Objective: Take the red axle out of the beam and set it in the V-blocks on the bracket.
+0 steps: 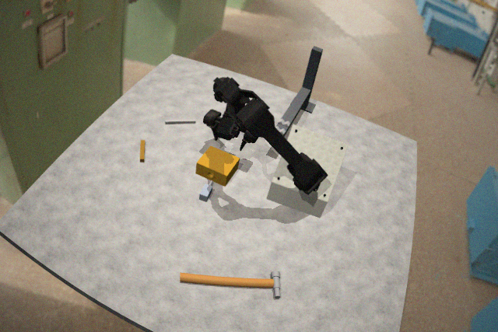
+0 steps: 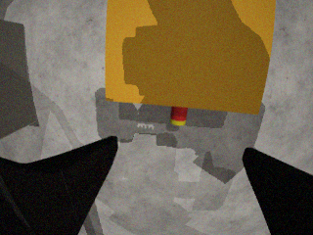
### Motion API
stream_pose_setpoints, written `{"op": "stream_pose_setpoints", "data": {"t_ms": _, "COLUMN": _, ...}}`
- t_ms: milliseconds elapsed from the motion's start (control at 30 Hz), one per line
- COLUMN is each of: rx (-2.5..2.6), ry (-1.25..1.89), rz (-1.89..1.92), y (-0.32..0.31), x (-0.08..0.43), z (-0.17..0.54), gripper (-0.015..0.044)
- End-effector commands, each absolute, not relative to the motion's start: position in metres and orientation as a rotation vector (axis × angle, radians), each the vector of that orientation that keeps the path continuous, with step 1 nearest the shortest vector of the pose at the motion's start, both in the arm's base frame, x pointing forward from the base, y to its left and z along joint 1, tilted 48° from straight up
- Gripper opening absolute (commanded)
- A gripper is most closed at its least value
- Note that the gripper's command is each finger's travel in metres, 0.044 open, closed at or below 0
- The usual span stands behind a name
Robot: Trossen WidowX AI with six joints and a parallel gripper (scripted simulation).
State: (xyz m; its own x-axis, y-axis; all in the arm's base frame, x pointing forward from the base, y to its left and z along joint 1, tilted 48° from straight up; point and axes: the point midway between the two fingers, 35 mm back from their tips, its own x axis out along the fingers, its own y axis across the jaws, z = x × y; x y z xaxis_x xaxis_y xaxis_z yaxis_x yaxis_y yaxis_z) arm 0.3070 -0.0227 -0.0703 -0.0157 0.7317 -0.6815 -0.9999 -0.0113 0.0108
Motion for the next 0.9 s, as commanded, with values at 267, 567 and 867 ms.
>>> {"op": "stream_pose_setpoints", "data": {"t_ms": 267, "rx": -0.576, "ry": 0.593, "rz": 1.507, "y": -0.006, "x": 0.306, "z": -0.085, "gripper": 0.0440}}
{"op": "stream_pose_setpoints", "data": {"t_ms": 567, "rx": -0.575, "ry": 0.592, "rz": 1.508, "y": 0.004, "x": 0.305, "z": -0.094, "gripper": 0.0440}}
{"op": "stream_pose_setpoints", "data": {"t_ms": 867, "rx": -0.574, "ry": 0.592, "rz": 1.508, "y": 0.010, "x": 0.304, "z": -0.098, "gripper": 0.0440}}
